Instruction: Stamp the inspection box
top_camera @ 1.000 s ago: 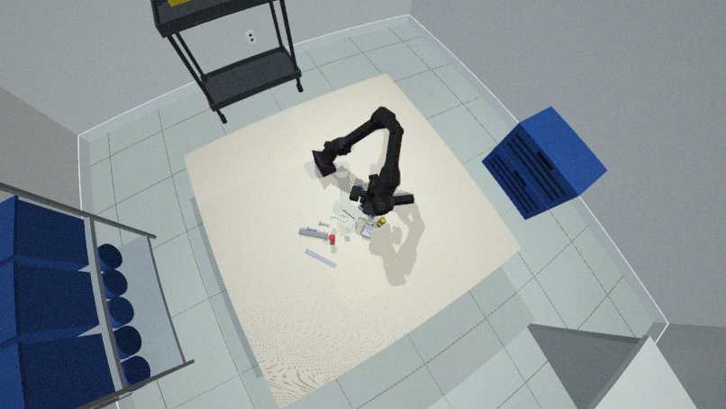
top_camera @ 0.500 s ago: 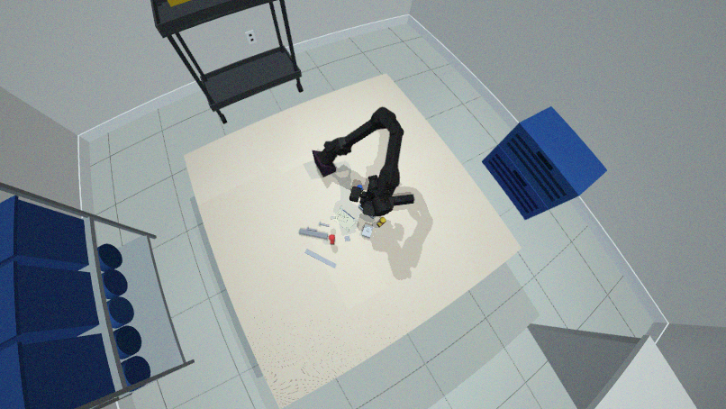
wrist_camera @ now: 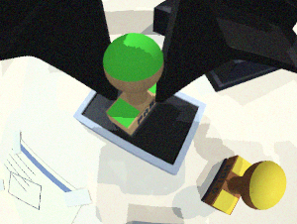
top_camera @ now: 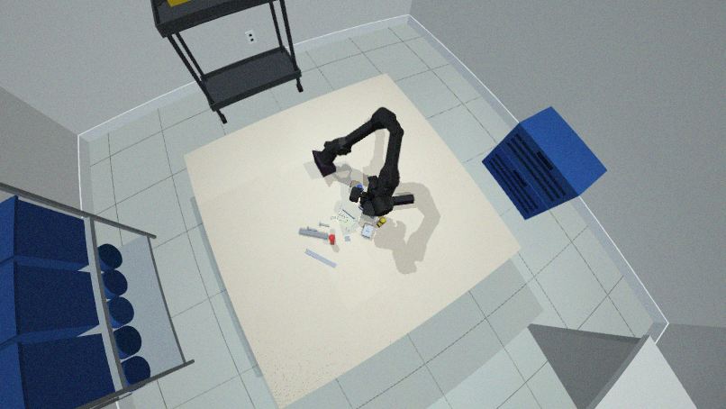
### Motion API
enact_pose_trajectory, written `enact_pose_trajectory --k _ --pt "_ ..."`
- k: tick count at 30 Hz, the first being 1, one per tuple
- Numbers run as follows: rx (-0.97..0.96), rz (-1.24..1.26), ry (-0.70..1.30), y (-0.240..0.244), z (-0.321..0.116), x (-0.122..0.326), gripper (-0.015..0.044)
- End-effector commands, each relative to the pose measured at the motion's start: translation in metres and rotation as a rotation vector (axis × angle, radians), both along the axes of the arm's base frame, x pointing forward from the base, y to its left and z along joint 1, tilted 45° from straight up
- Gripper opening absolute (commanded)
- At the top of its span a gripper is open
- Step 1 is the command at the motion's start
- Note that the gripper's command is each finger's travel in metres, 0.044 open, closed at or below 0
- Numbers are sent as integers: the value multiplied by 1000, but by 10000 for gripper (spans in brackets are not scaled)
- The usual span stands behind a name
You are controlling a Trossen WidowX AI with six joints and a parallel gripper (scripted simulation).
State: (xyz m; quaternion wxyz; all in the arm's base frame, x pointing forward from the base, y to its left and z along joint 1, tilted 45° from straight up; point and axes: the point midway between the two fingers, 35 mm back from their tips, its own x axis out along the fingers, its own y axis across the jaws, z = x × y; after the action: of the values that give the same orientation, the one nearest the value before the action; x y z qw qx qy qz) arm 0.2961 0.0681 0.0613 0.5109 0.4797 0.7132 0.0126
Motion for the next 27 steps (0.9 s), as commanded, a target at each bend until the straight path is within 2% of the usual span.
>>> enact_pose_trajectory --k 1,27 --pt "3 -4 2 1 -1 0 0" --pt "3 -4 2 3 -2 0 0"
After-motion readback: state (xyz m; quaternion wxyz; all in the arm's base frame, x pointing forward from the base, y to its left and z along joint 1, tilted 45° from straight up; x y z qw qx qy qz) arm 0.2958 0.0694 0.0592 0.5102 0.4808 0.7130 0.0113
